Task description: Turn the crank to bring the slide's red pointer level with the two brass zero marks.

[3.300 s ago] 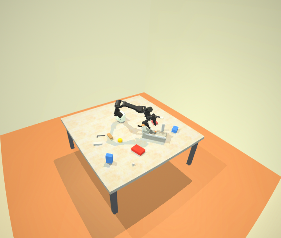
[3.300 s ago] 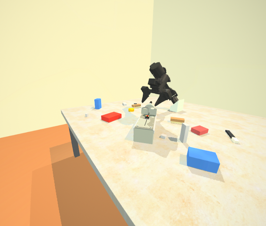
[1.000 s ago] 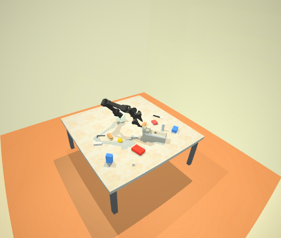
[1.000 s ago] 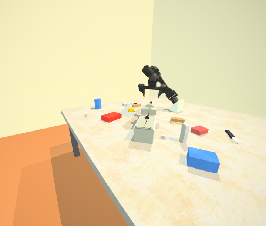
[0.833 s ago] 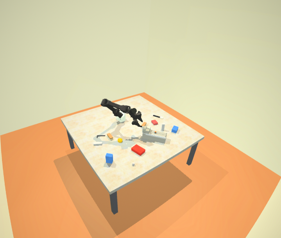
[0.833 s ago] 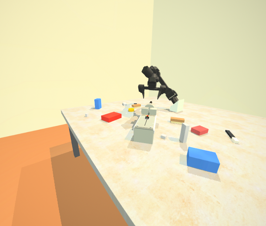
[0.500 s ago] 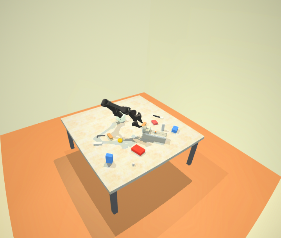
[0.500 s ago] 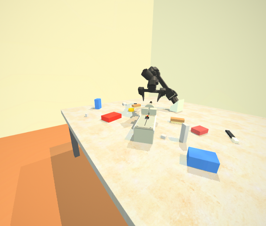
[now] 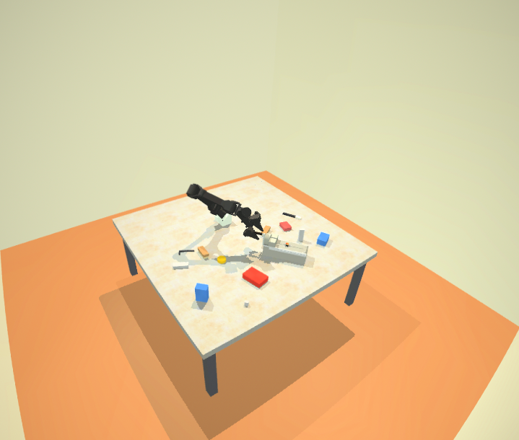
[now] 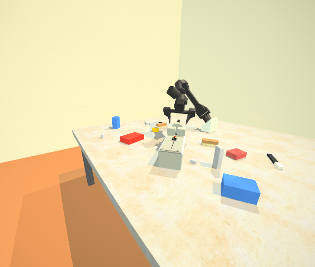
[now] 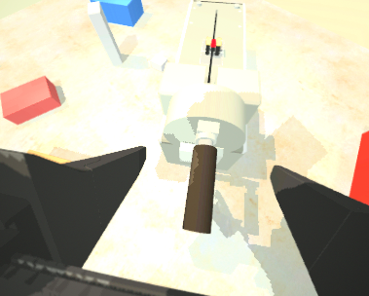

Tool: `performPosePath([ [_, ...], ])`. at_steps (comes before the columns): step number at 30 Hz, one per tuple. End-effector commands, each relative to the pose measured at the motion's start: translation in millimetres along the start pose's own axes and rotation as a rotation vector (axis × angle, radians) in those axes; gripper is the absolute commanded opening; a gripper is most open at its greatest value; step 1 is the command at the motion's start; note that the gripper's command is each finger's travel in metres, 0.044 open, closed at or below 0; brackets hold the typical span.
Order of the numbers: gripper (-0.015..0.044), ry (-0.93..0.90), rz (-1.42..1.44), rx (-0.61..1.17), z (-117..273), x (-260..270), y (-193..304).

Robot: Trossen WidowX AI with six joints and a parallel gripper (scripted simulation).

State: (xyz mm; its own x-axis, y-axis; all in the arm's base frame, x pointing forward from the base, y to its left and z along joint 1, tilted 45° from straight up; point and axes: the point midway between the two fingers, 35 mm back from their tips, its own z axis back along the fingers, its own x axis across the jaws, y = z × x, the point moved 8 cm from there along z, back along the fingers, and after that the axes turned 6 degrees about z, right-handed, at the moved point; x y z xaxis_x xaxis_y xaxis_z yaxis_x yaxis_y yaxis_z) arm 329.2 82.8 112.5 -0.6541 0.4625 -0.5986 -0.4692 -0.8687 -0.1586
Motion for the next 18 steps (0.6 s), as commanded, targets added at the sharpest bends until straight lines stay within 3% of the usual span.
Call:
performPosePath([
  [1, 0.0440, -0.007, 0.005, 0.001, -5.4, 2.7, 6.6],
  [7, 0.0440, -0.007, 0.005, 0.001, -9.9, 3.6, 12.1],
  [18, 0.0151, -0.007, 0.005, 0.001, -9.9, 3.6, 12.1],
])
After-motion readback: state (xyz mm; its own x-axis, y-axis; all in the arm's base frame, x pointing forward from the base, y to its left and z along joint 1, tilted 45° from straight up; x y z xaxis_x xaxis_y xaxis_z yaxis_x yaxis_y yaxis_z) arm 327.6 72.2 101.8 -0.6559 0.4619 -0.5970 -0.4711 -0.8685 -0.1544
